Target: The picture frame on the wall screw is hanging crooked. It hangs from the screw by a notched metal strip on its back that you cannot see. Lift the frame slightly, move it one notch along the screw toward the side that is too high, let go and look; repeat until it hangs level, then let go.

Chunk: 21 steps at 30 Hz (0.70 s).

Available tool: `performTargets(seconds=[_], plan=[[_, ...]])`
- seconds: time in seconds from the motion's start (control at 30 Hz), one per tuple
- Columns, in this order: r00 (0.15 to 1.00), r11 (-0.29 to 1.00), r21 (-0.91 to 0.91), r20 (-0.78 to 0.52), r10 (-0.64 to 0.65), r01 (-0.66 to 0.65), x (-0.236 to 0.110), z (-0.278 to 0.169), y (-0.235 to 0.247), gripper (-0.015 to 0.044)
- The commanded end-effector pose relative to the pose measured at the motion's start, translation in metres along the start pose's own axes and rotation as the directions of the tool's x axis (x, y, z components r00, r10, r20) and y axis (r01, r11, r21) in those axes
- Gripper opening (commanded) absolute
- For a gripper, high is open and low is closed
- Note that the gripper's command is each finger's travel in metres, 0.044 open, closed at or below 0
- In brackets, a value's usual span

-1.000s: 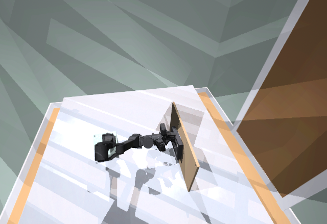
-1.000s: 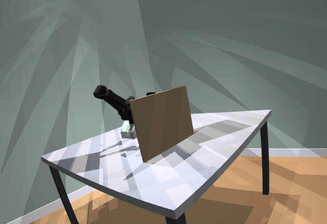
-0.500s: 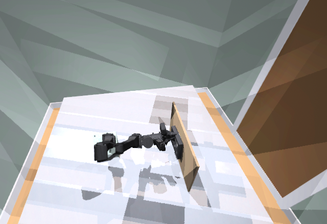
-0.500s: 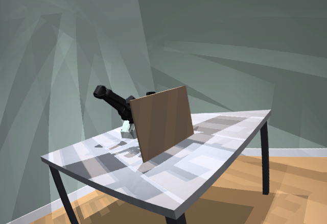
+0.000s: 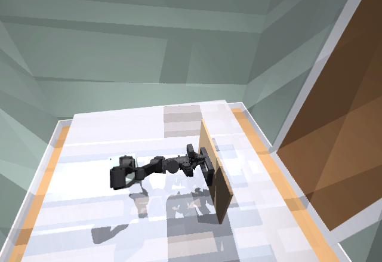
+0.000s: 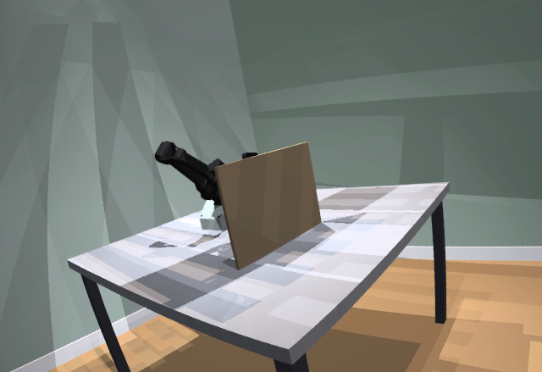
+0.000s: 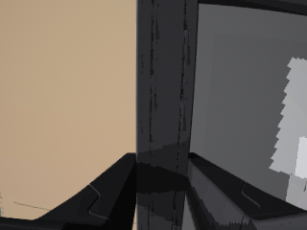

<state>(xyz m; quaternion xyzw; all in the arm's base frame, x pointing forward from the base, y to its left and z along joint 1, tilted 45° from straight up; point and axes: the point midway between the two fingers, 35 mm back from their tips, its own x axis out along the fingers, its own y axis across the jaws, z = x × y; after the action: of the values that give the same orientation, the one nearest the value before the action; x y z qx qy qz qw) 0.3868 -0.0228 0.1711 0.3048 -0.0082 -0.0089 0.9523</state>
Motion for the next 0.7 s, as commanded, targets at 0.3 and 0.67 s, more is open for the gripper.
performTargets(seconds=[0.3, 0.67], plan=[[1.0, 1.0, 0.004, 0.0, 0.01, -0.01, 0.0006, 0.0024, 0.0035, 0.0], [1.0, 1.0, 0.004, 0.0, 0.01, -0.011, 0.0006, 0.0043, 0.0032, 0.0]])
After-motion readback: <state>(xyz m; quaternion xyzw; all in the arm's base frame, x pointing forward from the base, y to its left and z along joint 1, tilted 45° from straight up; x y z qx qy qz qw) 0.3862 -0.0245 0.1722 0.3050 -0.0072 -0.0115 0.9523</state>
